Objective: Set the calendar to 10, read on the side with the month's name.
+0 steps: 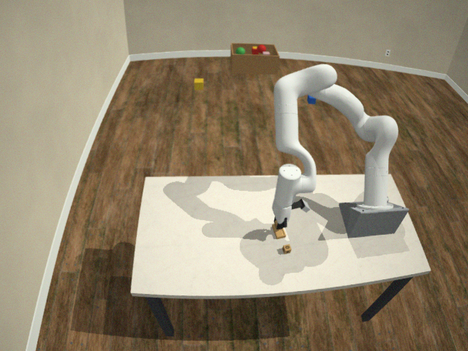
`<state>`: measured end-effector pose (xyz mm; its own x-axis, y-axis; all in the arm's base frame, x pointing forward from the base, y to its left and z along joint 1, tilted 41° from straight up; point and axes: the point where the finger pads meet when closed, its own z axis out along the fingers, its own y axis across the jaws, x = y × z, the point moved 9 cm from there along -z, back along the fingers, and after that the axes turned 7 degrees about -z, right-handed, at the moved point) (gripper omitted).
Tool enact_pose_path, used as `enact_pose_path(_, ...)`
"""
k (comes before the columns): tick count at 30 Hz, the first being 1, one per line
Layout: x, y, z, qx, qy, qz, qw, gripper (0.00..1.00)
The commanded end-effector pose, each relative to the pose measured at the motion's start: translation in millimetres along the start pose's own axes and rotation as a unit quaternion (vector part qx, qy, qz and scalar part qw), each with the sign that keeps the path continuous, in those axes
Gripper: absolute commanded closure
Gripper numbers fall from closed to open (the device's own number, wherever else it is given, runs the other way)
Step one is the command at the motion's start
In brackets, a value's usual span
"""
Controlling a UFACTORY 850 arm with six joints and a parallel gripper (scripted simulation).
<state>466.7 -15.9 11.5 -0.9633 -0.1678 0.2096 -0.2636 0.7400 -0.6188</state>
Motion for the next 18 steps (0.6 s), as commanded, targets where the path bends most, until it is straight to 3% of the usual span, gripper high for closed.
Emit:
enact_pose_path(1, -0.6, -0.1, -0.6, 0.0, -0.001, 0.0, 1.0, 0.73)
enact_pose_path(18, -0.6, -0.1, 2.0, 0.0, -0.001, 0.0, 1.0, 0.73)
